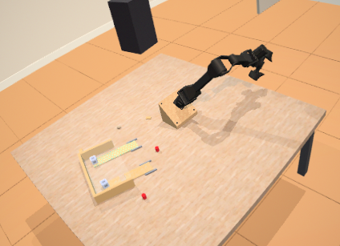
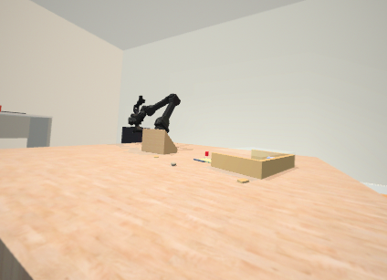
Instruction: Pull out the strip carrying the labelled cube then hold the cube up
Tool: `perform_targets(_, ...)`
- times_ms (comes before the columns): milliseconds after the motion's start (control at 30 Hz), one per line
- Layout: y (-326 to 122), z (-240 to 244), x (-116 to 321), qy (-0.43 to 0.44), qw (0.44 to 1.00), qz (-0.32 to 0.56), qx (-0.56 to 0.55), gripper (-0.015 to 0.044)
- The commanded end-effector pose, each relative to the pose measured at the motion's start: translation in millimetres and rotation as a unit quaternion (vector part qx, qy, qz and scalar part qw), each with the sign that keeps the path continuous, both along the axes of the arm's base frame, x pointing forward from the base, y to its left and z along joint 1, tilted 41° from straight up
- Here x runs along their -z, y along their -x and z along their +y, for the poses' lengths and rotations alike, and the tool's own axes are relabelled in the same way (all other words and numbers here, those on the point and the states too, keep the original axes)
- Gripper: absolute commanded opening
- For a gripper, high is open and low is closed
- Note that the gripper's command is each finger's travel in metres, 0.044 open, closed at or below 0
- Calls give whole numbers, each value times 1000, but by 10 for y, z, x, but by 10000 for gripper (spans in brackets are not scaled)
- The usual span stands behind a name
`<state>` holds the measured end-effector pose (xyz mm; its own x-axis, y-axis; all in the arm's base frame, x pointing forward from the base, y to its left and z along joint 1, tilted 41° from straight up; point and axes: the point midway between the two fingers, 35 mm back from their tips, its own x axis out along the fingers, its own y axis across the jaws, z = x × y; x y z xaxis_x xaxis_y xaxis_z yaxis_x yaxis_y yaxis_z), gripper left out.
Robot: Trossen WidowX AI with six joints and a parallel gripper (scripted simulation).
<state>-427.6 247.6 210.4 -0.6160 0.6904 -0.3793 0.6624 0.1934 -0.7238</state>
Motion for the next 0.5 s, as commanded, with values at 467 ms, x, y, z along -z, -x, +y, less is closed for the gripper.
perform_targets(467, -1249, 1303, -599, 57, 966, 175, 181, 400)
